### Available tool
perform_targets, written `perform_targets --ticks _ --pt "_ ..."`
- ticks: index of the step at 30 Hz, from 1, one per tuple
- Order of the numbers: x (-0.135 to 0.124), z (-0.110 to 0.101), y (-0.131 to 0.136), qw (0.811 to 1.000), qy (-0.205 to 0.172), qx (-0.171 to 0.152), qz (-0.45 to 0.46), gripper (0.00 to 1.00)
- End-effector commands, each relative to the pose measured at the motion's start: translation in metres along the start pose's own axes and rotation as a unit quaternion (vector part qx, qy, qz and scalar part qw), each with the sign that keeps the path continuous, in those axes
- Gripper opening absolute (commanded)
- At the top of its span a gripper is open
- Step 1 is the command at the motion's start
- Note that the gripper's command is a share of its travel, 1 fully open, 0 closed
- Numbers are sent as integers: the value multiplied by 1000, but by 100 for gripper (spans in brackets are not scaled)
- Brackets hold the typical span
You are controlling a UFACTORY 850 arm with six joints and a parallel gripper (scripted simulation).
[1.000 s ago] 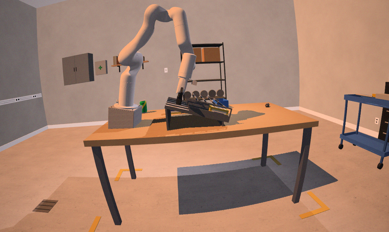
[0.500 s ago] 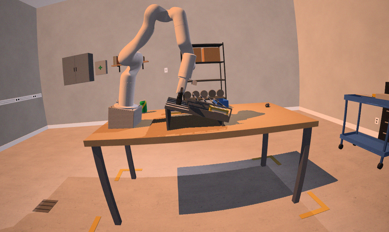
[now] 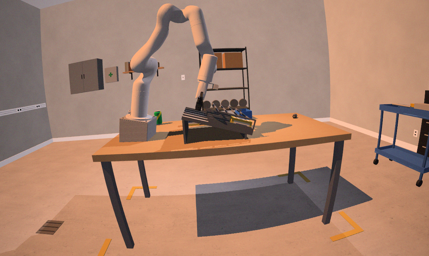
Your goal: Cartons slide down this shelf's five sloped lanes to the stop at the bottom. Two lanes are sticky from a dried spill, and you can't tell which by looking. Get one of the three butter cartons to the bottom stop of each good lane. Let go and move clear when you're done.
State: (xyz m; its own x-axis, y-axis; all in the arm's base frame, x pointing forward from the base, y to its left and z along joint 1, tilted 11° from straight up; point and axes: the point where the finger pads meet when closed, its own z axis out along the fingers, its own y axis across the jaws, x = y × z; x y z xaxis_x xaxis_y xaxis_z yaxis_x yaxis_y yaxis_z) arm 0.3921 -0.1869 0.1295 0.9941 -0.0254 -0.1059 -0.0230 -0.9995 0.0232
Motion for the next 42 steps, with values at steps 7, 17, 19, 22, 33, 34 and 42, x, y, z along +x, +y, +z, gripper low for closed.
perform_targets --ticks 7,17,19,22,33,34,42 --pt "0 -2 0 1000 0 0 0 100" --pt "-30 -97 0 989 147 0 1 100" --pt "-30 -97 0 989 147 0 1 100" --pt "-30 -97 0 989 147 0 1 100" --pt "-27 -94 0 990 143 -9 3 90" --pt "-27 -94 0 990 143 -9 3 90" --pt "-27 -94 0 990 143 -9 3 90"
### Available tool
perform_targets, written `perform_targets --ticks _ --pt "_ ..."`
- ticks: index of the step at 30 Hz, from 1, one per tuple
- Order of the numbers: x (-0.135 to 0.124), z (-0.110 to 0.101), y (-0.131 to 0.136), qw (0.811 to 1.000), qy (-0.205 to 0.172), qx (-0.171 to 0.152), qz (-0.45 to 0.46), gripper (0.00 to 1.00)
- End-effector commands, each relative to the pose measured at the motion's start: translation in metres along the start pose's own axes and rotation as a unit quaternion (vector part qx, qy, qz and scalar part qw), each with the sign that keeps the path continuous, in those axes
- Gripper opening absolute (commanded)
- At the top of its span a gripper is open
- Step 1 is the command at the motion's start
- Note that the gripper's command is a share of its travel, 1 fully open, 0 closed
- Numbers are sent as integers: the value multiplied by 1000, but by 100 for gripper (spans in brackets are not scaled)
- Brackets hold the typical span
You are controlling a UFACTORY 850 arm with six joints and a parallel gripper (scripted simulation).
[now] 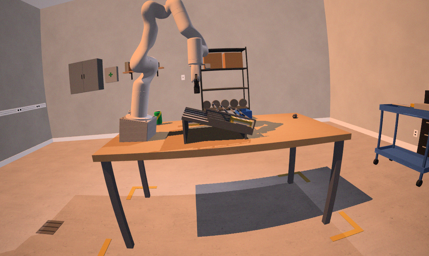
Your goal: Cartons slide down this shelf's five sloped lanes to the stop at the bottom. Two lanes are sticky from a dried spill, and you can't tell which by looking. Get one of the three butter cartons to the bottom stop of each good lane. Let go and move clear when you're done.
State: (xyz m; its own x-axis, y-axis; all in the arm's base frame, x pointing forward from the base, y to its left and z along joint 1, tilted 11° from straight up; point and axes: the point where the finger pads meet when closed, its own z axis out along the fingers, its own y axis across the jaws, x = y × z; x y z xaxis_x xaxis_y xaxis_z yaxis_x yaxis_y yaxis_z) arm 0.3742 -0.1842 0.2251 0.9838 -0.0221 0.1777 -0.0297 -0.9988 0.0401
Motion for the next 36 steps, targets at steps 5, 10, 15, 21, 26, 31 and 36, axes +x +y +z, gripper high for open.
perform_targets --ticks 5,10,15,21,26,31,36 --pt "1 -1 0 1000 1 0 0 90" --pt "1 -1 0 1000 1 0 0 90" --pt "1 -1 0 1000 1 0 0 90" --pt "-8 -3 -71 1000 3 3 -6 90" --pt "-17 -3 -130 1000 3 3 -6 90" --pt "-23 -7 -188 1000 3 3 -6 90" --pt "-33 -8 -243 1000 8 28 -11 90"
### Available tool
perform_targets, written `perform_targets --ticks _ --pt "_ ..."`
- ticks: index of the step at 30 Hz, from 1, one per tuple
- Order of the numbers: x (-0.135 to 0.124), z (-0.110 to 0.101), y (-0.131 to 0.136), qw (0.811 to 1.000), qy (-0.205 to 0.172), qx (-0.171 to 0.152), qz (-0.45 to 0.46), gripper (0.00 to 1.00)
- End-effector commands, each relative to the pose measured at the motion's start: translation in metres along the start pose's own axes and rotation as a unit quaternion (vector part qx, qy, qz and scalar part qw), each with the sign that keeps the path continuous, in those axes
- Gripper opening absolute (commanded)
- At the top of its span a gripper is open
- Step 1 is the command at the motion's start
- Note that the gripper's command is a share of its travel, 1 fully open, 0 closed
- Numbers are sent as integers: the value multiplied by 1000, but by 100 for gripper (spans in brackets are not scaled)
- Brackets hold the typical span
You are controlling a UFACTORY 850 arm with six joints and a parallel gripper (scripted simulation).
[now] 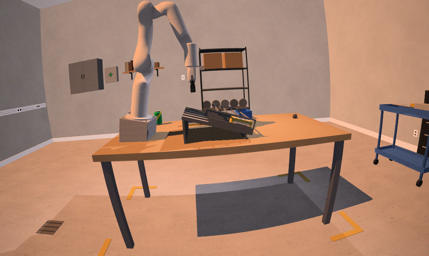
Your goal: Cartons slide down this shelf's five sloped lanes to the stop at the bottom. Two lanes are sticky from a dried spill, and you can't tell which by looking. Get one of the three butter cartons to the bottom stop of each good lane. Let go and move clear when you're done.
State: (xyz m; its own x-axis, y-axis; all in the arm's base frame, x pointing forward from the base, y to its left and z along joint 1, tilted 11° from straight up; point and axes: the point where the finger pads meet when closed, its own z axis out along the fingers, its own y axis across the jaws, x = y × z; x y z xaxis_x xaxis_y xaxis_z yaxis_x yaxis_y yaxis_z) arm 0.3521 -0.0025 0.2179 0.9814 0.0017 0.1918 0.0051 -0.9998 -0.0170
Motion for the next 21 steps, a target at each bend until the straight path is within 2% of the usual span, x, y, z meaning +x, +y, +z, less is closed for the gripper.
perform_targets --ticks 1,3,11,16,17,21 --pt "-5 1 -69 1000 0 -3 1 90" --pt "-6 1 -84 1000 0 -3 1 90" --pt "-14 3 -172 1000 0 -3 1 90" --pt "-14 3 -172 1000 0 -3 1 90" --pt "-20 2 -228 1000 -2 -19 -3 90" --pt "-21 3 -252 1000 -2 -19 -3 90"
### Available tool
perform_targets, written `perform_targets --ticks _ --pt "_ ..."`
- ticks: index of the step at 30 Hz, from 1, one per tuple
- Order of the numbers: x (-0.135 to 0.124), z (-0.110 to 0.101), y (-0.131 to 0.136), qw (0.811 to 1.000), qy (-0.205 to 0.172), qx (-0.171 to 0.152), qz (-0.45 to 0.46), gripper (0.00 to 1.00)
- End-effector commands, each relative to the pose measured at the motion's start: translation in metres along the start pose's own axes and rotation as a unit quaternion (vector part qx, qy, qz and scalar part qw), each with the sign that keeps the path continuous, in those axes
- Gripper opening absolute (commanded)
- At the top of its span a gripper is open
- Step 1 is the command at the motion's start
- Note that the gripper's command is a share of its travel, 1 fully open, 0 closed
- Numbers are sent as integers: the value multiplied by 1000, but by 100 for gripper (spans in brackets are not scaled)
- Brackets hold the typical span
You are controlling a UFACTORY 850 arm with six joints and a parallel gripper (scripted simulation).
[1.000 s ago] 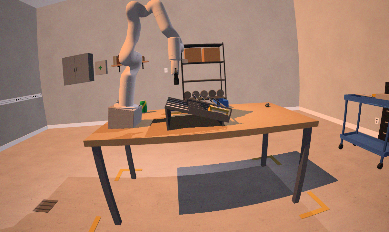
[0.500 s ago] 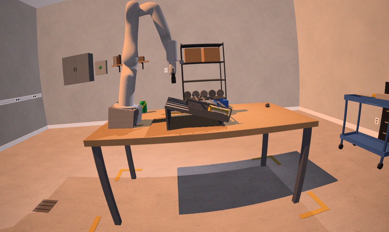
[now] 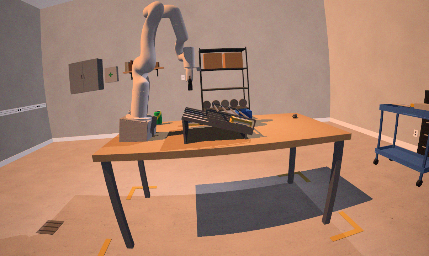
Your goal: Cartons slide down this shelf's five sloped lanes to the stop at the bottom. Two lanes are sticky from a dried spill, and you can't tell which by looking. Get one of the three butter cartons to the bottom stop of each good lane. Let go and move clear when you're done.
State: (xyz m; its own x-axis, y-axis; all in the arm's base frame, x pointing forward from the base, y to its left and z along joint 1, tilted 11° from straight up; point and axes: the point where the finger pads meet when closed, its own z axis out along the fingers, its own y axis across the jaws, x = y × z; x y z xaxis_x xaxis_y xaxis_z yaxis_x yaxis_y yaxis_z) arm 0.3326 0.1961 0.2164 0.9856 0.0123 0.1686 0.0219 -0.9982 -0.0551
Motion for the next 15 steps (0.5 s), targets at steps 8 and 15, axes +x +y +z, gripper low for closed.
perform_targets --ticks 8,15 --pt "-5 7 -114 999 9 -39 2 90" --pt "-7 17 -105 1000 -2 -19 -3 90"
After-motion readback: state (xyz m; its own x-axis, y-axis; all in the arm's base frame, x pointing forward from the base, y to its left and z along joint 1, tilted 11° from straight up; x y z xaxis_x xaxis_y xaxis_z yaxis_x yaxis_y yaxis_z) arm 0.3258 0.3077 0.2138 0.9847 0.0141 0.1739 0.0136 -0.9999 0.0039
